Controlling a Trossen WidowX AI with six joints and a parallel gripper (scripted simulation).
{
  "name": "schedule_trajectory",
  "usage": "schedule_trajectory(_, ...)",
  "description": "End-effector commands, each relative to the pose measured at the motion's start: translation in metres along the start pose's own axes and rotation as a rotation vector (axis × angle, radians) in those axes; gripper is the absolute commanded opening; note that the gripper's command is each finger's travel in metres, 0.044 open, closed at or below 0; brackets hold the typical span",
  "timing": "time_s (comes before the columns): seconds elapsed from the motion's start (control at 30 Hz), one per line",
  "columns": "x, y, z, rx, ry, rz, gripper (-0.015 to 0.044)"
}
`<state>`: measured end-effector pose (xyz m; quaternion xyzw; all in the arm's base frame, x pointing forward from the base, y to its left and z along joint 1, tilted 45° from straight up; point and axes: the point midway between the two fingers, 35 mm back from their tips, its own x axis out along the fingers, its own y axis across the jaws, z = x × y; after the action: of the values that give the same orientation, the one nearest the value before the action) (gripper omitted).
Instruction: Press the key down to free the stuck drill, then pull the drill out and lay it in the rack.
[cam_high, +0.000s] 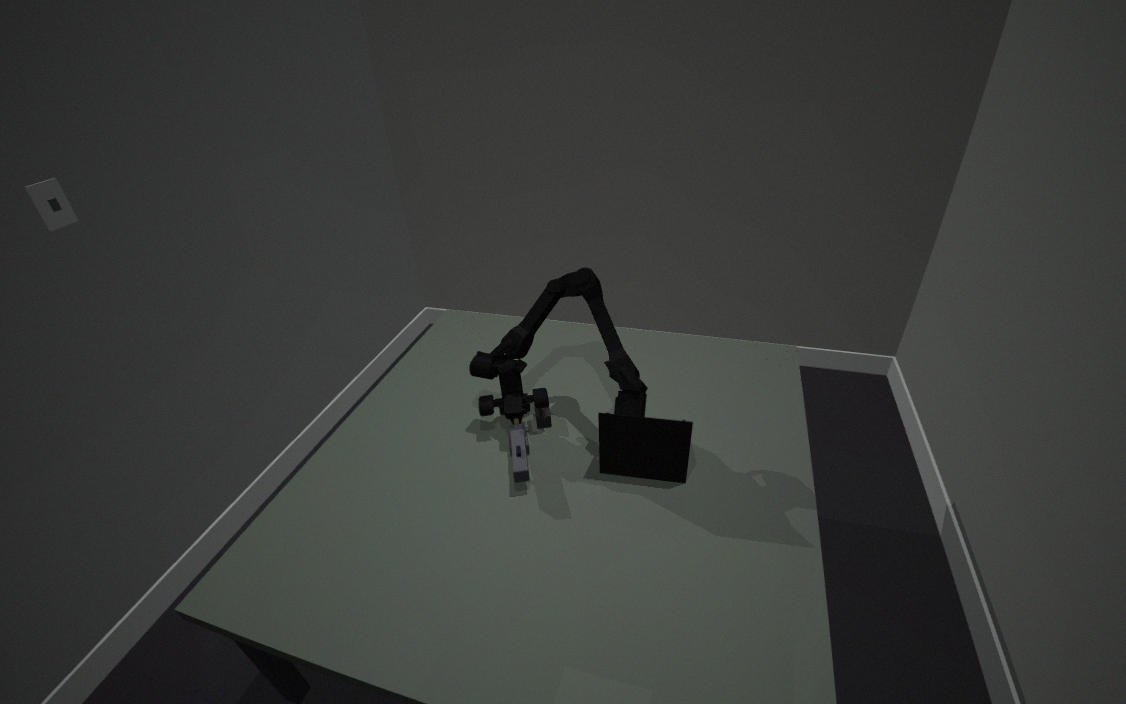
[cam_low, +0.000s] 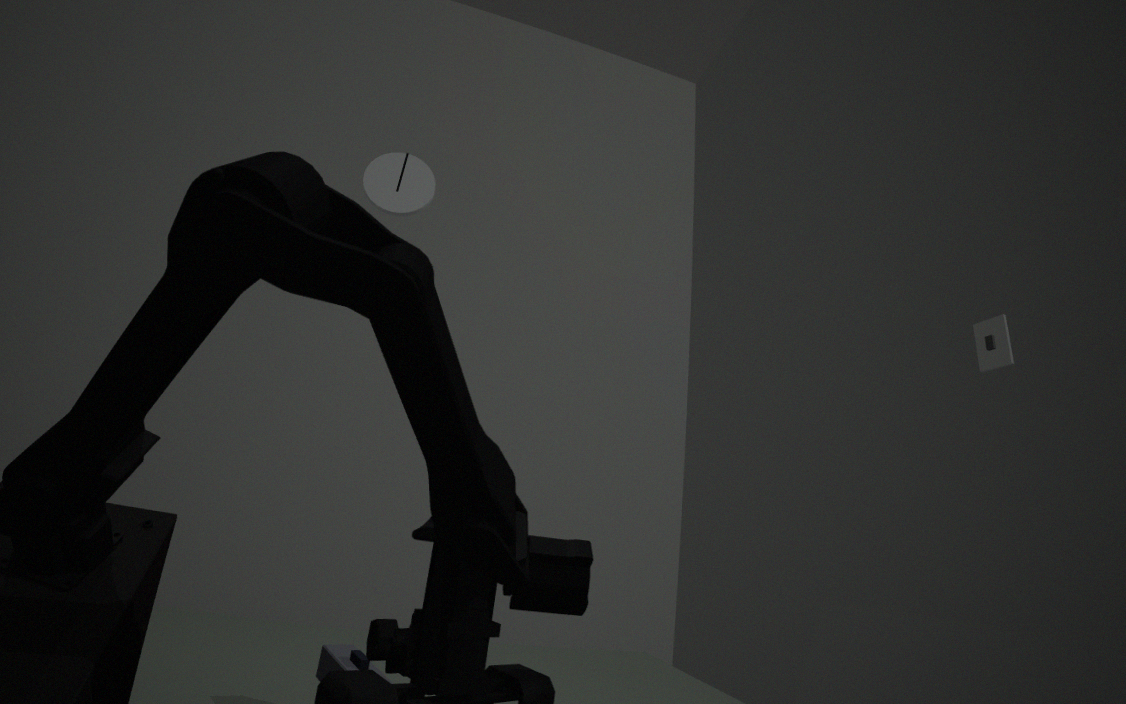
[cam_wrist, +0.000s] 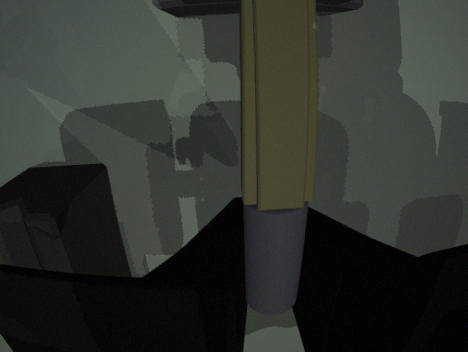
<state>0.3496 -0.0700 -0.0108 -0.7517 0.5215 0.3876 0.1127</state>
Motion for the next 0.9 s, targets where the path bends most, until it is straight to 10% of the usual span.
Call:
schedule_trajectory(0.0,-0.001,-0.001,-0.009,0.004,0.003,-0.006,0.0000)
schedule_trajectory(0.13,-0.001,-0.002,-0.014,0.004,0.003,-0.006,0.0000)
schedule_trajectory(0.7,0.001,0.000,-0.005,0.003,0.002,-0.006,0.0440)
schedule_trajectory(0.87,0.002,-0.001,-0.003,0.003,0.002,-0.006,0.0440)
